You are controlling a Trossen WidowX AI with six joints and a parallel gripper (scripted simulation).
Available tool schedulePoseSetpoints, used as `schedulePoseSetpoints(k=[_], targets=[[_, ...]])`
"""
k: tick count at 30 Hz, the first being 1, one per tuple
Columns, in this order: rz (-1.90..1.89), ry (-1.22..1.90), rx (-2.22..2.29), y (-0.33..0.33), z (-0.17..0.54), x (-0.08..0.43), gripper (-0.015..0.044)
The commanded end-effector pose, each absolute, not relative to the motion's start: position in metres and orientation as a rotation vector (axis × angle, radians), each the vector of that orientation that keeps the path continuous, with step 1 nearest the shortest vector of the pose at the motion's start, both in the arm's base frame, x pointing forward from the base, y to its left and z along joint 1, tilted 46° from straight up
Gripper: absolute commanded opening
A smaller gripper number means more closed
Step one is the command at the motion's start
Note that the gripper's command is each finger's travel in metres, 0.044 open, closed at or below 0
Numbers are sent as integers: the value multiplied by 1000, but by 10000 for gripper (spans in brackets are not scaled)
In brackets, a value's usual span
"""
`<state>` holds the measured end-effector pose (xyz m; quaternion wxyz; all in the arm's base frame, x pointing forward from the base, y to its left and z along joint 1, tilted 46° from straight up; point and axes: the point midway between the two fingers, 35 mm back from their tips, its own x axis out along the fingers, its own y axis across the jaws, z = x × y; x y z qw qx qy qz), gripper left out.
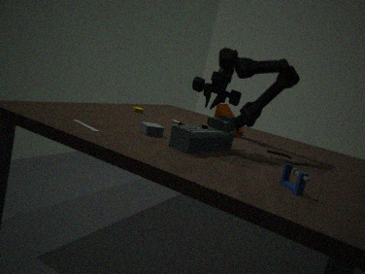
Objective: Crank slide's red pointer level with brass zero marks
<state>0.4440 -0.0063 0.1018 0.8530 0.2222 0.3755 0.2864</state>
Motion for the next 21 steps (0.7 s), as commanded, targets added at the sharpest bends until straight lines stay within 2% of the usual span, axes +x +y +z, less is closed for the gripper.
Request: schedulePoseSetpoints(k=[1, 12, 13, 21], targets=[[602, 790, 467, -6, 102, 444, 157], [602, 790, 467, -6, 102, 444, 440], [602, 790, 467, -6, 102, 444, 440], [602, 790, 467, -6, 102, 444, 230]])
